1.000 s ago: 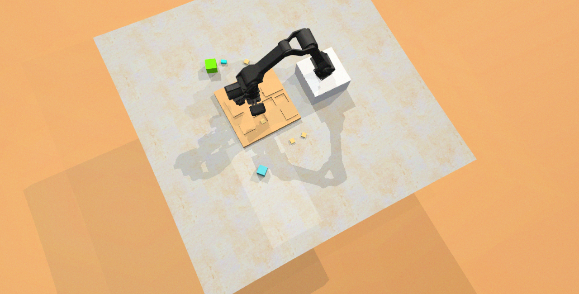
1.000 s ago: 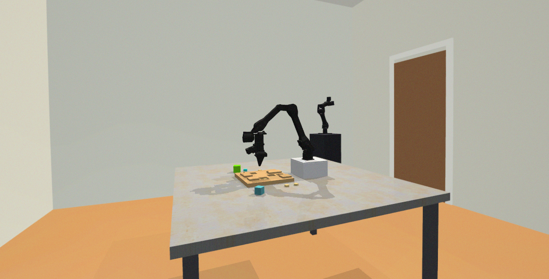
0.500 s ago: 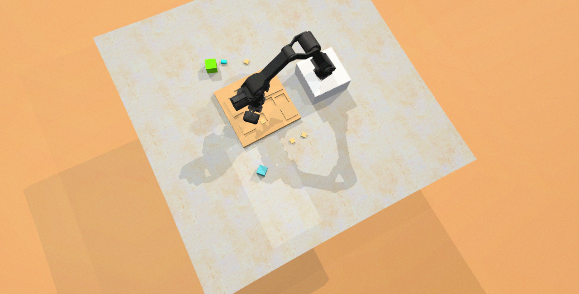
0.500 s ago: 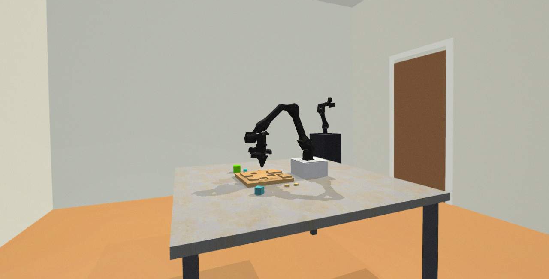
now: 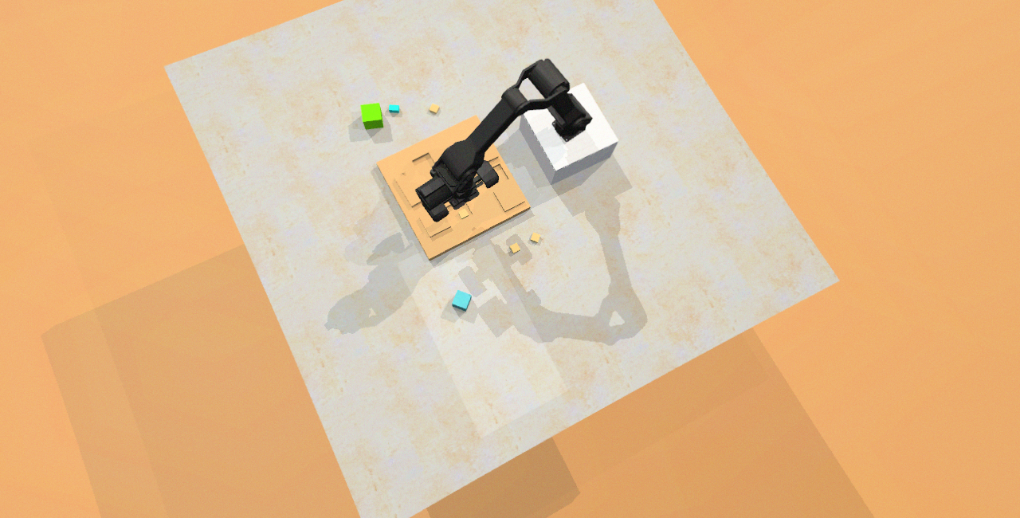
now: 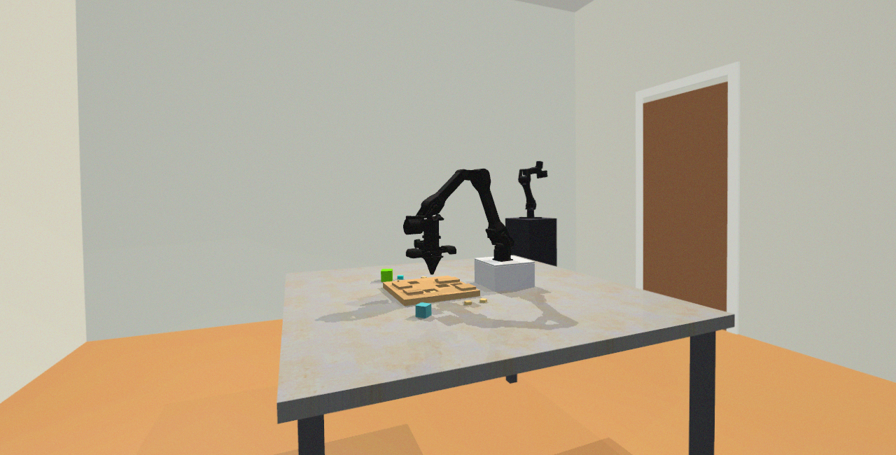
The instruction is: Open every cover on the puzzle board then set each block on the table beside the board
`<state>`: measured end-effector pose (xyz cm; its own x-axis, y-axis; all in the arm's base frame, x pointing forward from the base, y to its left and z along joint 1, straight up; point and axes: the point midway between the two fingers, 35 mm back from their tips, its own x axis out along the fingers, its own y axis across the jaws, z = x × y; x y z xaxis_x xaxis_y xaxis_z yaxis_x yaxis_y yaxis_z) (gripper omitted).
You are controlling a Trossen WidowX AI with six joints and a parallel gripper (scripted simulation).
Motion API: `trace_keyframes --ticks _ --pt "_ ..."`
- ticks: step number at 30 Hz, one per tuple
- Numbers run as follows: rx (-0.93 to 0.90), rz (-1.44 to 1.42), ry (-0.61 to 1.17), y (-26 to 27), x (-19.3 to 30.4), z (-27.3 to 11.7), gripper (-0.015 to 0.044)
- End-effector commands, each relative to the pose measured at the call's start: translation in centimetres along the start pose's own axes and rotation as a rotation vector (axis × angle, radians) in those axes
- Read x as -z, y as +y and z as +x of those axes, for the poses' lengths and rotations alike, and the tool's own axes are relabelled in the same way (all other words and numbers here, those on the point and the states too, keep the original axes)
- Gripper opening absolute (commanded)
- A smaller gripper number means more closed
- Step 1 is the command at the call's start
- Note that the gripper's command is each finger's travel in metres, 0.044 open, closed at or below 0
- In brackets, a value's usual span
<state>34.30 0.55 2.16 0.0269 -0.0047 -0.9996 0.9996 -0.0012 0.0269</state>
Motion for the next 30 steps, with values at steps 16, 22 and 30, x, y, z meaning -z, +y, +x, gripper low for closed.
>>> trace_keyframes --ticks 16,22,30 --pt "-0.002 0.121 0.006 0.1 0.9 2.9 0.0000" --pt "-0.002 0.121 0.006 0.0 1.0 5.0 0.0000" --pt "-0.002 0.121 0.006 0.1 1.0 5.3 0.0000"
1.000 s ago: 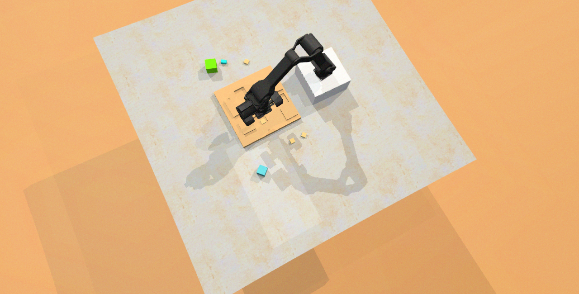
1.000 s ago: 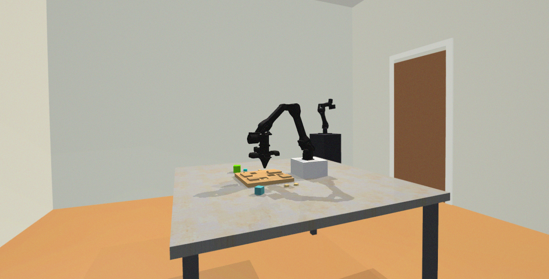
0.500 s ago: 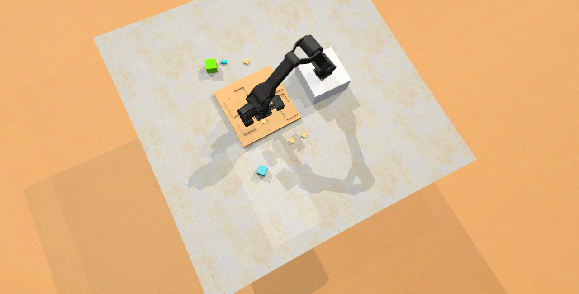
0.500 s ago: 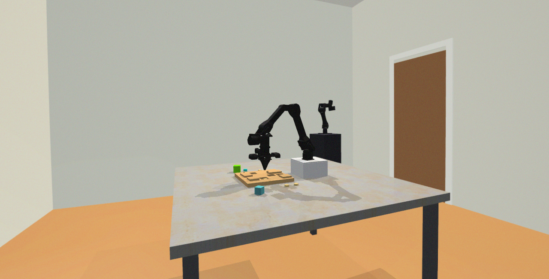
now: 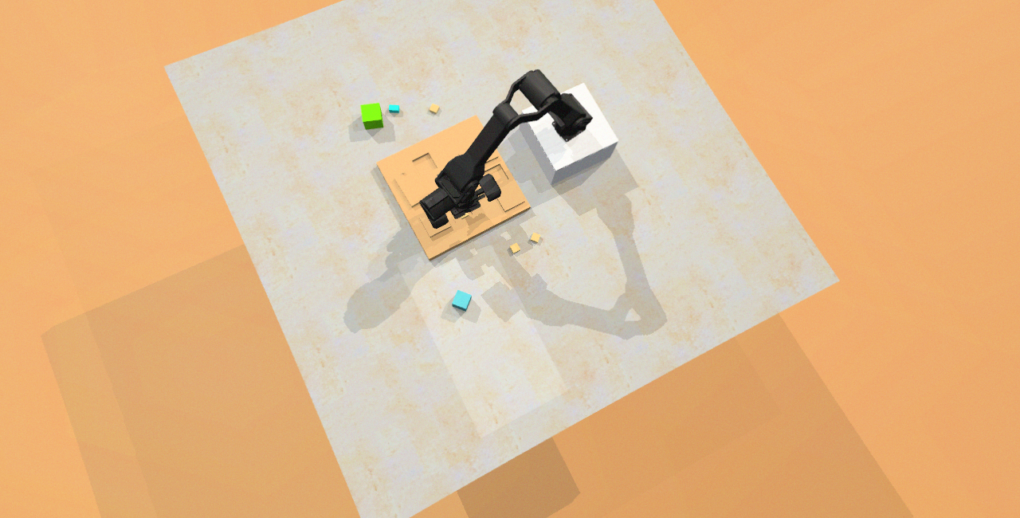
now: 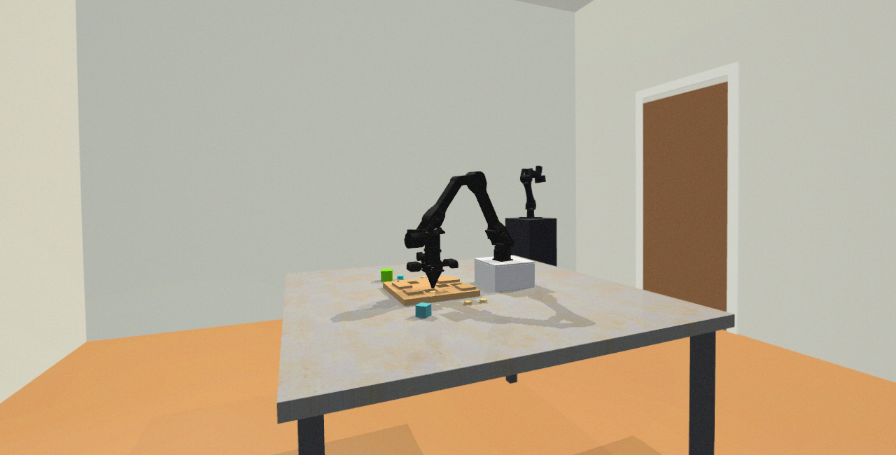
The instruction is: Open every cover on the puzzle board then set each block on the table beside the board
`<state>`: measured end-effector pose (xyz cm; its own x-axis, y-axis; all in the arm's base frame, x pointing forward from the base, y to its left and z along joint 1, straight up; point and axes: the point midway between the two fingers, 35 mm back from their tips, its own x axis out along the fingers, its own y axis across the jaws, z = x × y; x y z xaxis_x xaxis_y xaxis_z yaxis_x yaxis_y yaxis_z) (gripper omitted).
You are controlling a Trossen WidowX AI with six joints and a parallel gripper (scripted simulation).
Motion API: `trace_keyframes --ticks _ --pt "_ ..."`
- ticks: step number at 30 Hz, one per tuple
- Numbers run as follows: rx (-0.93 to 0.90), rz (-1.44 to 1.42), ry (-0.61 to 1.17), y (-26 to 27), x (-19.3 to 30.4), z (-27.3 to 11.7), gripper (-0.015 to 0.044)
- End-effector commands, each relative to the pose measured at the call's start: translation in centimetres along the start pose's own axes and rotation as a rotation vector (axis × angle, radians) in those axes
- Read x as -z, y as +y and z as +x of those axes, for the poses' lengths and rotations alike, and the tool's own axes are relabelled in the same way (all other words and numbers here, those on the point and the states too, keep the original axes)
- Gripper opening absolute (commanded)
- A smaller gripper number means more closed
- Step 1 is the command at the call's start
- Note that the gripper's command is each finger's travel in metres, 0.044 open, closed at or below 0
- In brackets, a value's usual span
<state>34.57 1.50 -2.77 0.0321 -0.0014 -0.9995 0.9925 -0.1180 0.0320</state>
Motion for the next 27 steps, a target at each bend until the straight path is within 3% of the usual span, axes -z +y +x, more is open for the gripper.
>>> trace_keyframes --ticks 1,27 --pt "0.003 0.004 0.002 -0.1 0.1 0.5 0.0000" --pt "0.003 0.003 0.001 0.5 -1.3 1.6 0.0000"
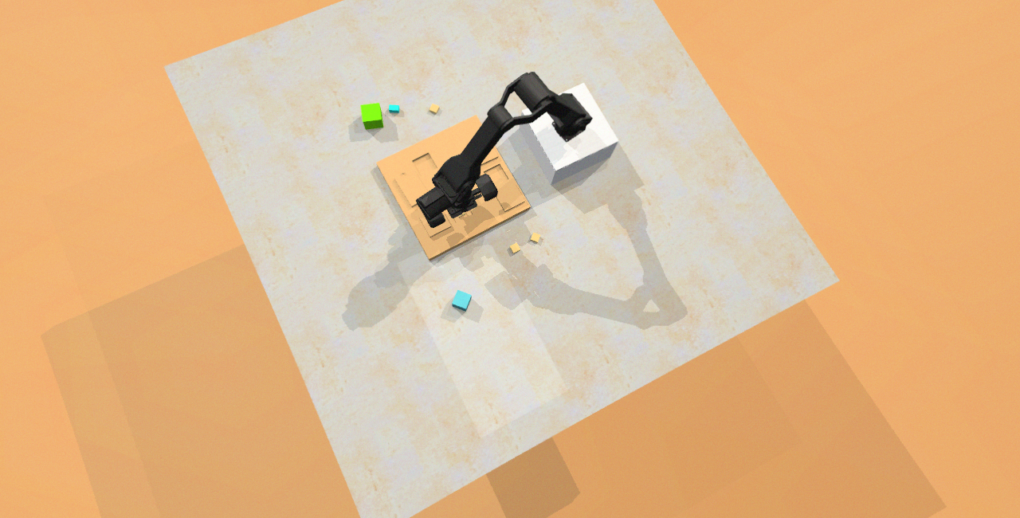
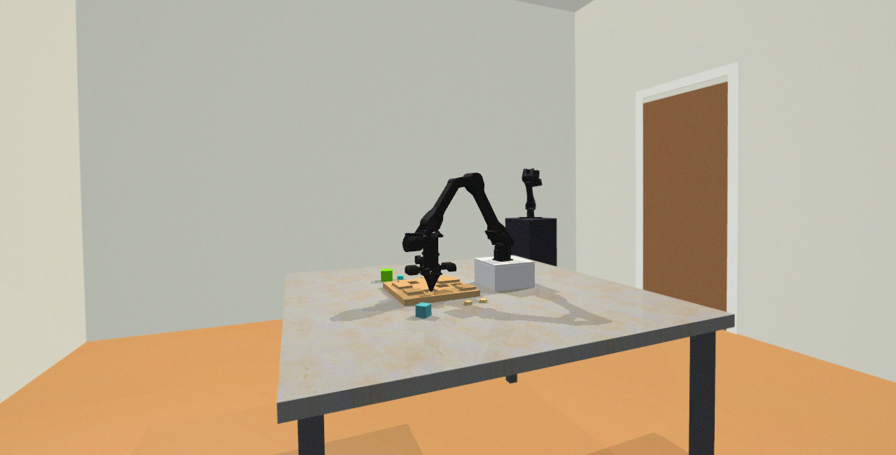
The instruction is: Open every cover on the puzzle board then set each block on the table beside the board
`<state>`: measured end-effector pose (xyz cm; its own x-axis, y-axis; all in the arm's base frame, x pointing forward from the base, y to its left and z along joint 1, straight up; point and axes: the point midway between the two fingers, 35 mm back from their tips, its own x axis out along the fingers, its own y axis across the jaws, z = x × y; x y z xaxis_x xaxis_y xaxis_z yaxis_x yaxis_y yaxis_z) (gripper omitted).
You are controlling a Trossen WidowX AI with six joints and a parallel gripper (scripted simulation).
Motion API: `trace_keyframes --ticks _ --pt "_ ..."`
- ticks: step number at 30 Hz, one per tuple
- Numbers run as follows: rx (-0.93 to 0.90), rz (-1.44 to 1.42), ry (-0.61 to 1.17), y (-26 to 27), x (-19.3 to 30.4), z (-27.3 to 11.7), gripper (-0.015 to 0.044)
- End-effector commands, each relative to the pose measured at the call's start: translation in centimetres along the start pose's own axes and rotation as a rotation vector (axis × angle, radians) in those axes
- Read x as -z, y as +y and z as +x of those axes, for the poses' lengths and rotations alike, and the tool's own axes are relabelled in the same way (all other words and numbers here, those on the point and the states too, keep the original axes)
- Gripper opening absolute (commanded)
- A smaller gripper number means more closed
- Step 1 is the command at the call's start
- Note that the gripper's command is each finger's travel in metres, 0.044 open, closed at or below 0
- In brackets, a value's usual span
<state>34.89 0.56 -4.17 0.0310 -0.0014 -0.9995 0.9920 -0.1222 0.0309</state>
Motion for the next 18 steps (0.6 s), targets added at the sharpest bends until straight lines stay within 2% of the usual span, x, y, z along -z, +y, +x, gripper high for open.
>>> trace_keyframes --ticks 1,18 --pt "0.002 -0.001 0.001 0.1 -0.4 0.2 0.0000" --pt "0.002 0.001 0.001 0.1 -0.2 -1.0 0.0000"
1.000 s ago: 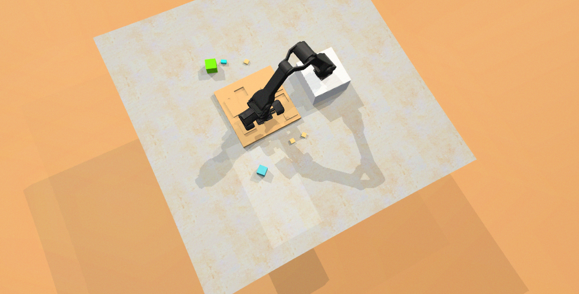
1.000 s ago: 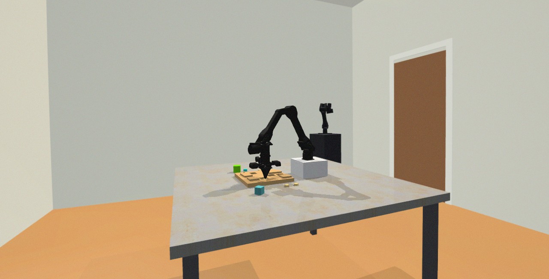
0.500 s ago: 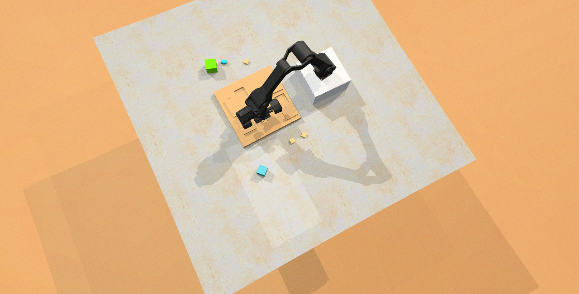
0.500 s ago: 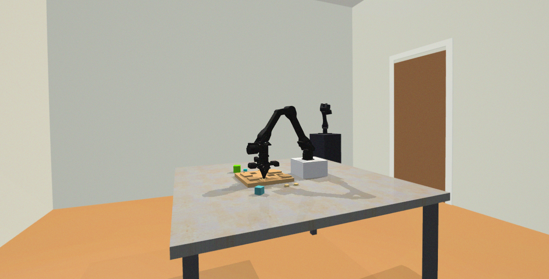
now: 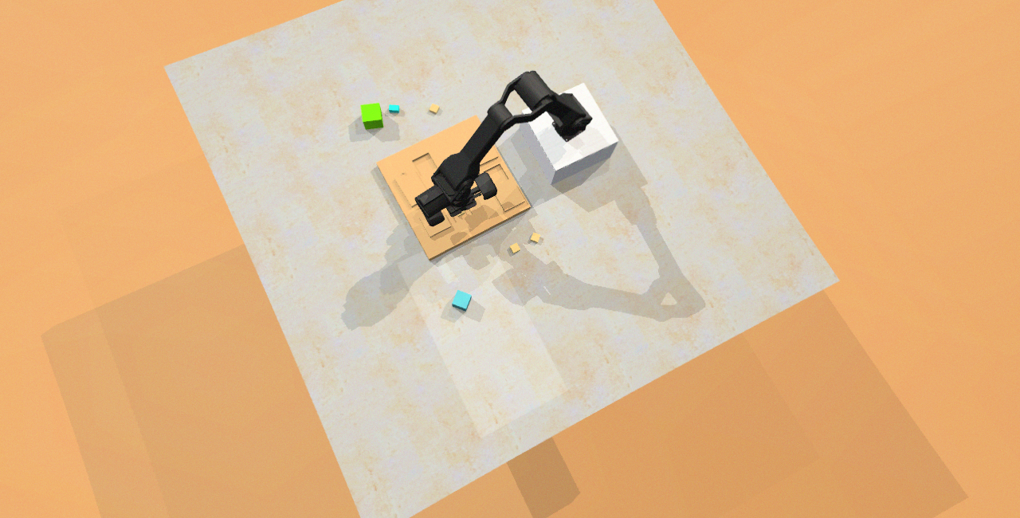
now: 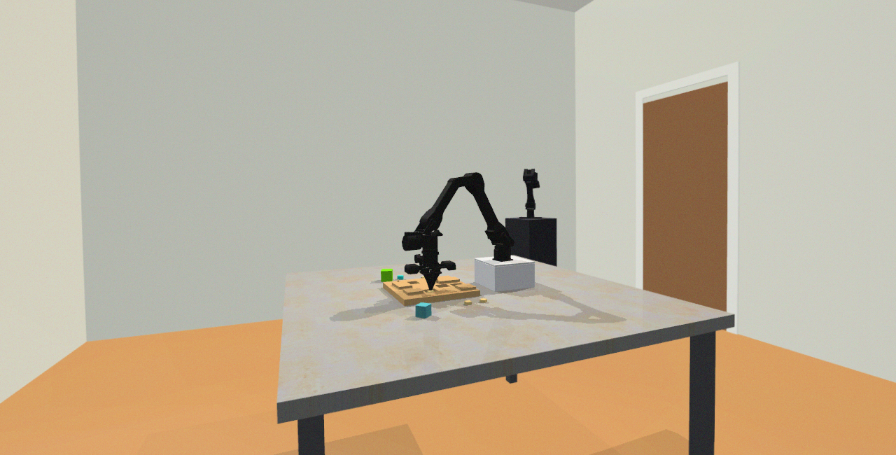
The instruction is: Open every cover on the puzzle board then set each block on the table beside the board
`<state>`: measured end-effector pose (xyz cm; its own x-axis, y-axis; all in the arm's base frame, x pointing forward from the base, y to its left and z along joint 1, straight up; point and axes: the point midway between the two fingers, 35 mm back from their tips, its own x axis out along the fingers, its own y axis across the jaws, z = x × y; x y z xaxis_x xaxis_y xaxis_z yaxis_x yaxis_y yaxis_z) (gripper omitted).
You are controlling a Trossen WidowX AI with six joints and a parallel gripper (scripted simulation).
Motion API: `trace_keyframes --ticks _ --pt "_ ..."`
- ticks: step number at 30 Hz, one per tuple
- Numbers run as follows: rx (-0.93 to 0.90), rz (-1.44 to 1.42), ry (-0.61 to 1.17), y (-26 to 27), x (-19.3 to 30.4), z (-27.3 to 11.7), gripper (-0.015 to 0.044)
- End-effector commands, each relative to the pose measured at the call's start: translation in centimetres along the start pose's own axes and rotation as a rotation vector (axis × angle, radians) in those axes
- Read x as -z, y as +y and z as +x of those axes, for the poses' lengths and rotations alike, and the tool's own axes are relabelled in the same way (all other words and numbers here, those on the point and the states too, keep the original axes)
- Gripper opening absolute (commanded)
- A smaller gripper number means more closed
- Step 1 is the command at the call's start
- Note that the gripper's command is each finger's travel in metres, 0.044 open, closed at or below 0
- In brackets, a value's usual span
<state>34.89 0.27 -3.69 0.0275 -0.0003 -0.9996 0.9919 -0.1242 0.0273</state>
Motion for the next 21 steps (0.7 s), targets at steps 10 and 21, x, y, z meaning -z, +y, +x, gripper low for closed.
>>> trace_keyframes --ticks 10,21 --pt "-0.002 0.000 0.001 0.1 0.2 -4.9 0.0144" --pt "-0.002 -0.001 0.001 0.1 0.2 -4.7 0.0144"
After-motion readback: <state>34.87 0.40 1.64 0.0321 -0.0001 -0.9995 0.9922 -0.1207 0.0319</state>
